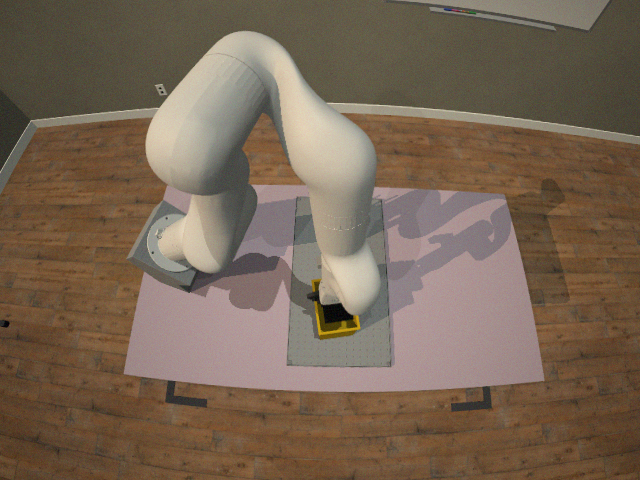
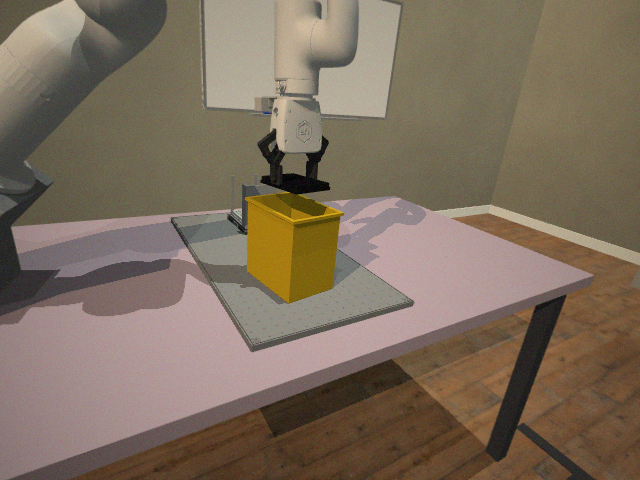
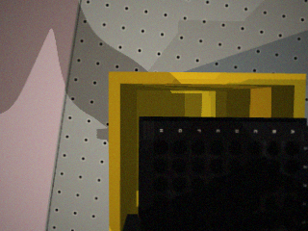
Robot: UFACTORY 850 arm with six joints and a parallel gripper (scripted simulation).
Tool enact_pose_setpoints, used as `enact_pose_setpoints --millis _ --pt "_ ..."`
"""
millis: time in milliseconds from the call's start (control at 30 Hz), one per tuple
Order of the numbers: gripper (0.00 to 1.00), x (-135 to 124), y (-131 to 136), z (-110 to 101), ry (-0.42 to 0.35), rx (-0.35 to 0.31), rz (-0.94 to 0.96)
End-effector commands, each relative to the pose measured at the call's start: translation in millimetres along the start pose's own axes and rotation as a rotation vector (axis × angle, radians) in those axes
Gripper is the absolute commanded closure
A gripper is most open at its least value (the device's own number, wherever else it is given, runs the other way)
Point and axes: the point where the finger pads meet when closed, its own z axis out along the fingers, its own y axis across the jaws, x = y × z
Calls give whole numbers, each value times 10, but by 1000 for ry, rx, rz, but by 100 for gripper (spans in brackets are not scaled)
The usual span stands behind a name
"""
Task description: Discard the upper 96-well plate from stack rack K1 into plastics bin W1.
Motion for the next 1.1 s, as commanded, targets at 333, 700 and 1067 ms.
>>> enact_pose_setpoints --millis 333,700,1067 --pt "100 -5 6 43 50 11 -1" --pt "100 2 4 193 50 11 -1" --pt "100 10 3 360 50 11 -1"
